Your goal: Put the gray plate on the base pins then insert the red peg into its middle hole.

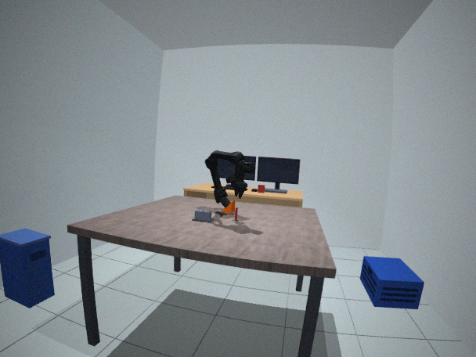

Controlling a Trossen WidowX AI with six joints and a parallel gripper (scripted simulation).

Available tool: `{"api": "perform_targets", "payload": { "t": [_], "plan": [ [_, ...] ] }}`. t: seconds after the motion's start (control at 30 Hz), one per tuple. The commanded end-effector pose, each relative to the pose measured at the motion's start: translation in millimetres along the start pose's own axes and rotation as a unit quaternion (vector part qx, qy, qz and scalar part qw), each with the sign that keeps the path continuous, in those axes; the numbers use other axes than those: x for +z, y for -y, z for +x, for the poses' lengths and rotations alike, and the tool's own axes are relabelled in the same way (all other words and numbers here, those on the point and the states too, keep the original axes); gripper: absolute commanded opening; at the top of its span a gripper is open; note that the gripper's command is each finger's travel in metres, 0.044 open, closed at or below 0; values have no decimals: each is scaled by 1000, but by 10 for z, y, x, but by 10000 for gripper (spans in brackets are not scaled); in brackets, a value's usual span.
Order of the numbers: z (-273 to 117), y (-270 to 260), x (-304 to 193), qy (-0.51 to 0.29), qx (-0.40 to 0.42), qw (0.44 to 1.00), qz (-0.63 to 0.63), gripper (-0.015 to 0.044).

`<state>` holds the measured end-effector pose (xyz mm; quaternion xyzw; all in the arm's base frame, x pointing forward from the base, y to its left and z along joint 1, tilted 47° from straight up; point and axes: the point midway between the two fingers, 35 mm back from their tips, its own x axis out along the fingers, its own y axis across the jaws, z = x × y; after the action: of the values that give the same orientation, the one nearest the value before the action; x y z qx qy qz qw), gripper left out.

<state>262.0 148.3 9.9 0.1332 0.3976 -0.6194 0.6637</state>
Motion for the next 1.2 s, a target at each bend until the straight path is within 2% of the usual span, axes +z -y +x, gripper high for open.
{"api": "perform_targets", "payload": {
  "t": [0.0,0.07,0.33,1.17],
  "plan": [
    [193,8,16,-3,-8,1000,4,440],
    [340,19,38,-3,-8,1000,5,440],
    [501,33,35,-3,-8,1000,5,440],
    [861,34,32,-2,-8,1000,5,440]
  ]
}}
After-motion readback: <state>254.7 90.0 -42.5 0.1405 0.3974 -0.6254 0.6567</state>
